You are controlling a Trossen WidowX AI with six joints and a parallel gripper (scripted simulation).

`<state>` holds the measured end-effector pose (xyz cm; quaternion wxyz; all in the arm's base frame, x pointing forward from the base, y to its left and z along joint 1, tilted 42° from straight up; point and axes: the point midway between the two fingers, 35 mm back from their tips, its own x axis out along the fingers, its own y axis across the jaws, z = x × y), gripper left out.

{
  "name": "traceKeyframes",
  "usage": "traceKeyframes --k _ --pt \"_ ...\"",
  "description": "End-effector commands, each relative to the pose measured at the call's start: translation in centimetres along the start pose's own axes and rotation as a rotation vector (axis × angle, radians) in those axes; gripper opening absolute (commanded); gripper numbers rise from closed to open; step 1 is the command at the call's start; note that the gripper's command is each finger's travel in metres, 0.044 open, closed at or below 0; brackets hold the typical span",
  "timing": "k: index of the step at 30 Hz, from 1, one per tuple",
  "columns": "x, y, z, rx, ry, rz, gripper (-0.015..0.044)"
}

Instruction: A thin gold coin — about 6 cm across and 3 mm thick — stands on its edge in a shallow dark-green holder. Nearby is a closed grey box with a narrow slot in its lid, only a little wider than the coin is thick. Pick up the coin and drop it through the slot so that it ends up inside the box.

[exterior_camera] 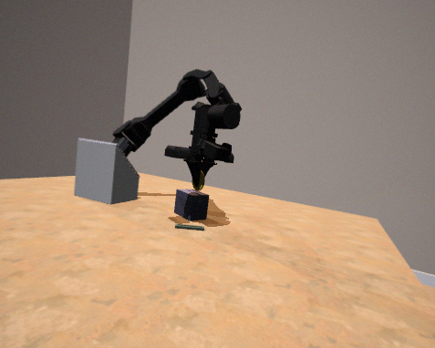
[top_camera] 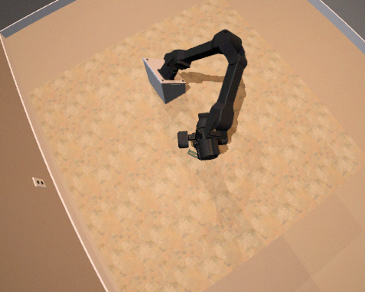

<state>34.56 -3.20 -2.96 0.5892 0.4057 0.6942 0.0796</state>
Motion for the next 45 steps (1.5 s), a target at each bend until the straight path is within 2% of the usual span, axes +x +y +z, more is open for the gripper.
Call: traceKeyframes --k 1,33,45 --pt "0.0 0.6 -0.9 0.006 0.002 0.003 0.0000" --pt "0.2 4.1 -8.2 0.007 0.006 0.006 0.0000" --pt "0.1 4.1 -7.9 0.001 0.005 0.003 0.0000"
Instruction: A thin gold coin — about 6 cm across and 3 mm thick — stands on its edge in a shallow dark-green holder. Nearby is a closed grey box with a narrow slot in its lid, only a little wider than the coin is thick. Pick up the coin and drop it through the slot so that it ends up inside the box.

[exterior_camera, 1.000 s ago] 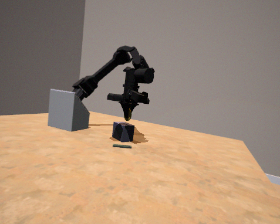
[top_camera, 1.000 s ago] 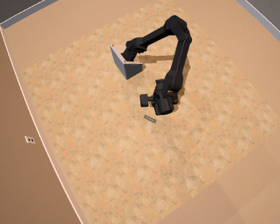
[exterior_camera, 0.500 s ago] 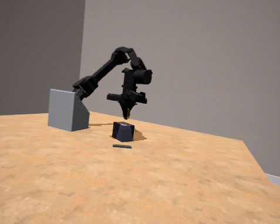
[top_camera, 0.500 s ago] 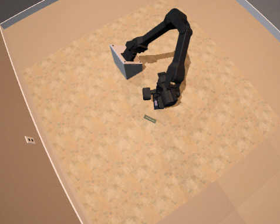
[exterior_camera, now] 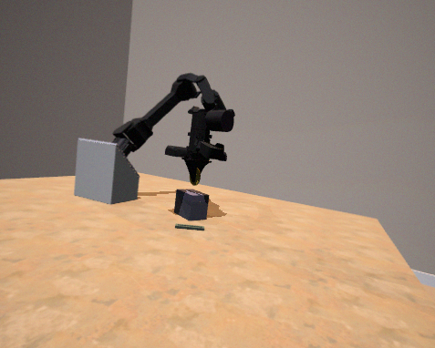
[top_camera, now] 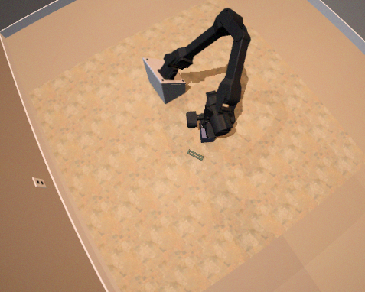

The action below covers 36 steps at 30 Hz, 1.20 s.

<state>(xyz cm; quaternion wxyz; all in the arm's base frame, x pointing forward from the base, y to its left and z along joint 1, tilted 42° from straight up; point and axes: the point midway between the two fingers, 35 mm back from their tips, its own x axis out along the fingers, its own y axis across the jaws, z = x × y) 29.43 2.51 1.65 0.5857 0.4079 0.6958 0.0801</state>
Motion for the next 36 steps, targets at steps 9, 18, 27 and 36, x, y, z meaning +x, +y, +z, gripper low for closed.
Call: traceKeyframes --k 9,18,27,36 --pt "0.09 0.25 -0.37 0.005 -0.002 0.000 0.0000" --pt "0.16 0.07 -0.45 0.008 -0.002 0.000 0.0000" --pt "0.11 0.17 -0.35 0.006 -0.003 -0.001 0.0000" --pt "0.55 0.09 -0.44 0.004 -0.003 -0.001 0.0000"
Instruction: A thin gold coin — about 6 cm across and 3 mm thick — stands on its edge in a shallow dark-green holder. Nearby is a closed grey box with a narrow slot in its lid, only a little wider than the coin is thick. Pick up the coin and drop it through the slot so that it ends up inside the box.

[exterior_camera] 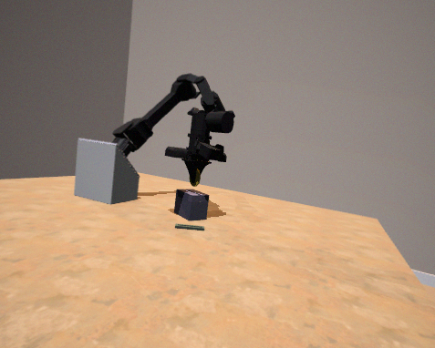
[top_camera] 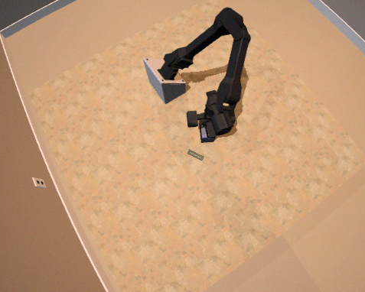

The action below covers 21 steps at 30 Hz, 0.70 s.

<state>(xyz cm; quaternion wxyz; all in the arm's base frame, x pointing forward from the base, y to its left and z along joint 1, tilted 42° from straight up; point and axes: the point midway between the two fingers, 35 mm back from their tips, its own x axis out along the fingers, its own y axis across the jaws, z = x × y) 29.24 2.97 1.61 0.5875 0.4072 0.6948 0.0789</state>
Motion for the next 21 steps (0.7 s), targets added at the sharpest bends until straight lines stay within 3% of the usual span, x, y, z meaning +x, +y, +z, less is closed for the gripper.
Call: traceKeyframes --k 1,21 --pt "0.27 -0.12 -0.16 0.006 0.002 0.001 0.0000" --pt "1.15 -0.08 -0.18 0.007 0.002 0.001 0.0000"
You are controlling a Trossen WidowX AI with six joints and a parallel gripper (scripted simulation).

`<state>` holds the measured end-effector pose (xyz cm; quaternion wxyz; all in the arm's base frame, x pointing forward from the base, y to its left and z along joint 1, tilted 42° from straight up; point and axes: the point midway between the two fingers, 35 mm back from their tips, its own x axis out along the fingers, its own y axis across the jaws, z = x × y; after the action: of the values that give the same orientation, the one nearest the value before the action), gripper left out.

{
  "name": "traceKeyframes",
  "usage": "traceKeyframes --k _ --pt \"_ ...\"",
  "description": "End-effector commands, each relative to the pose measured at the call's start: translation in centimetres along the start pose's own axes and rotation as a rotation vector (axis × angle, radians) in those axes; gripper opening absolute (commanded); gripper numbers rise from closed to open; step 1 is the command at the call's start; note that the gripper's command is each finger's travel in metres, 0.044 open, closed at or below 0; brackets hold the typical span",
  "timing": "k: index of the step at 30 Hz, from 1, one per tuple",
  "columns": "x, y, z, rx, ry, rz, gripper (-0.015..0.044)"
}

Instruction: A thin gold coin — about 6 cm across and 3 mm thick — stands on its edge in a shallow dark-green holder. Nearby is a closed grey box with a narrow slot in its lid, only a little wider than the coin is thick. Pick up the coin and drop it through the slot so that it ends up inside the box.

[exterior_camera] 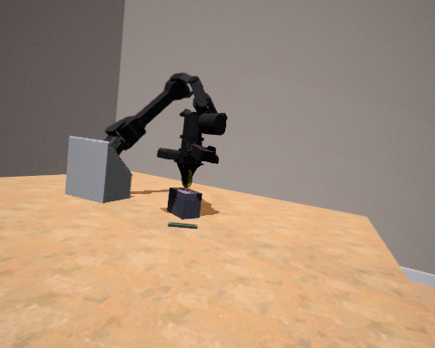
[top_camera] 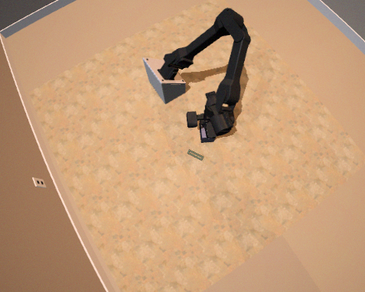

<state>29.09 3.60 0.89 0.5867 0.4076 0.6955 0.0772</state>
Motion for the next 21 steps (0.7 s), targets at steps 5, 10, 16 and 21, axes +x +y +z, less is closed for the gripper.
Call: traceKeyframes --k 5,10,16,21 --pt "0.46 0.03 0.00 0.003 0.002 0.003 0.0000" --pt "0.70 0.01 -0.03 0.003 0.002 0.003 0.0000" --pt "0.50 0.06 0.06 -0.002 -0.001 0.000 0.0157" --pt "0.50 0.06 0.06 -0.002 -0.001 0.000 0.0161"
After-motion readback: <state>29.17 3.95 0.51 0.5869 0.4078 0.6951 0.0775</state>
